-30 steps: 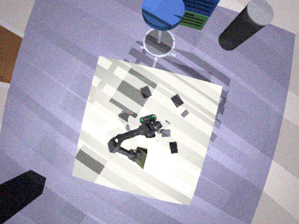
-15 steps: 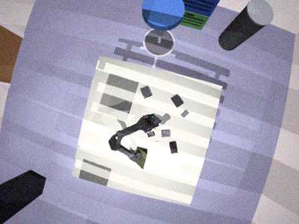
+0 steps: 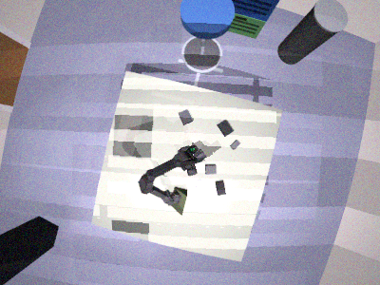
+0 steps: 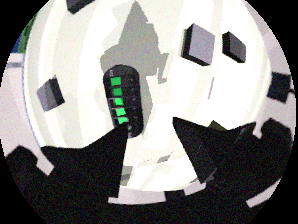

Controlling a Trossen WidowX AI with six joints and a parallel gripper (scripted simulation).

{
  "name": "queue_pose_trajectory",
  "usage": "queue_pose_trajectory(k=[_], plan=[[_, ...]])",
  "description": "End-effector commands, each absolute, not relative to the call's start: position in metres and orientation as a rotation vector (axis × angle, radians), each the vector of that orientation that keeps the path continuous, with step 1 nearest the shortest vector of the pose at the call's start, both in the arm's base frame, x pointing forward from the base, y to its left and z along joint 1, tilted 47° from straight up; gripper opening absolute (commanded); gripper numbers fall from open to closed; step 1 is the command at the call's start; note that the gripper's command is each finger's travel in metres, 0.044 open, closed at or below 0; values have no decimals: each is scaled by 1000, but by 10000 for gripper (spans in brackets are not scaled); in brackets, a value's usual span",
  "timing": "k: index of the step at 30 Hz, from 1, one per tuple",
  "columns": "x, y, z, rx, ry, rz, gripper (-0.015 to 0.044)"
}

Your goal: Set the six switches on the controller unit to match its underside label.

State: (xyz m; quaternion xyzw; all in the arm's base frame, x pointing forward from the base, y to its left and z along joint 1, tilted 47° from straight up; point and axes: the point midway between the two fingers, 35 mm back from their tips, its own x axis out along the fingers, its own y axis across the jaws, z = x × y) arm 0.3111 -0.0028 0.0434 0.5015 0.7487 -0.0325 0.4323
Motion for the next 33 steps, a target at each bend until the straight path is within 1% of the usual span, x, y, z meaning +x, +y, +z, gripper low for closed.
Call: queue_pose_trajectory(k=[1, 4, 16, 33], plan=[[312, -5, 45, 1244, 1860, -79, 79], [312, -5, 45, 1244, 1860, -79, 0], [312, -5, 45, 1244, 1860, -79, 0], [312, -4, 44, 1249, 1863, -80, 440]])
